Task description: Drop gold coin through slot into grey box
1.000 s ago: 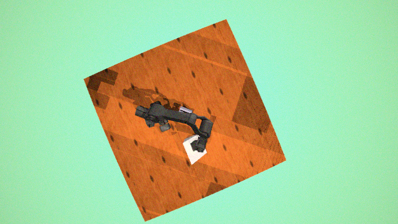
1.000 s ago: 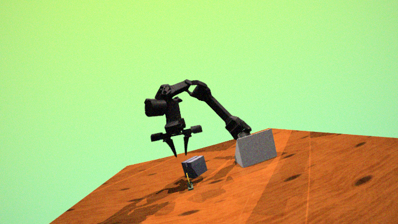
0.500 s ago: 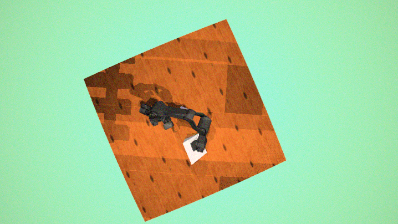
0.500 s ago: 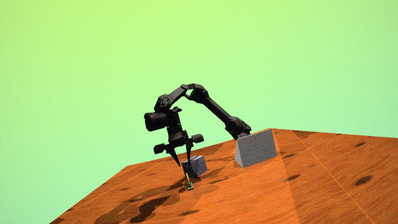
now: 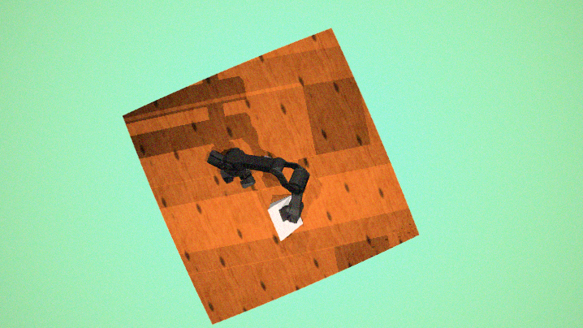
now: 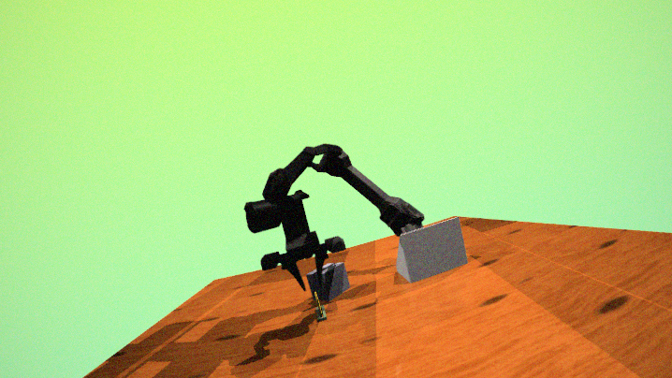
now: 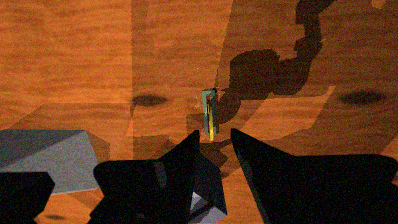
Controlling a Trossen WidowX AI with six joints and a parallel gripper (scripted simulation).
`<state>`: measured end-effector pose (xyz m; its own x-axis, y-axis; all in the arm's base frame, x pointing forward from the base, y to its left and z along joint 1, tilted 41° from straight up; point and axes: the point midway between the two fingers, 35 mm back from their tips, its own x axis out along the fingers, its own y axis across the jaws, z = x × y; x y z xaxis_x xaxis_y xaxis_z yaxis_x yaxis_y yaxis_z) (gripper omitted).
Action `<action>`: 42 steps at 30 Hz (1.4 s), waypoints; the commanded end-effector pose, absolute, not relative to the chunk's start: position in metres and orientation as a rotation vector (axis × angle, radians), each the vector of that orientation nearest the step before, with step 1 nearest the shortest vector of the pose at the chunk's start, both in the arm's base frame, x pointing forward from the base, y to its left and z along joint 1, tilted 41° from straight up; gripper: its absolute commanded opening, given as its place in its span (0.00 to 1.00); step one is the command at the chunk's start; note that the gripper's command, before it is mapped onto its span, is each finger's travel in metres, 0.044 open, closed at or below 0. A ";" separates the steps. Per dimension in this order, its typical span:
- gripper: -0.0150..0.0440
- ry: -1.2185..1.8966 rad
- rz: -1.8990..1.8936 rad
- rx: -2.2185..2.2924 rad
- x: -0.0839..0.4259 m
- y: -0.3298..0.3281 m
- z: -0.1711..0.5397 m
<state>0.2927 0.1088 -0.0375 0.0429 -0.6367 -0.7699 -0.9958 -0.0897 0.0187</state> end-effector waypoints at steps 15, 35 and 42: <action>0.53 1.649 0.855 -1.793 0.293 0.088 -0.061; 0.44 1.651 0.854 -1.795 0.293 0.071 -0.080; 0.25 1.651 0.854 -1.795 0.293 0.071 -0.080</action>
<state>0.2926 0.0721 -0.0797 0.0400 -0.6410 -0.7665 -0.9958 -0.0889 0.0224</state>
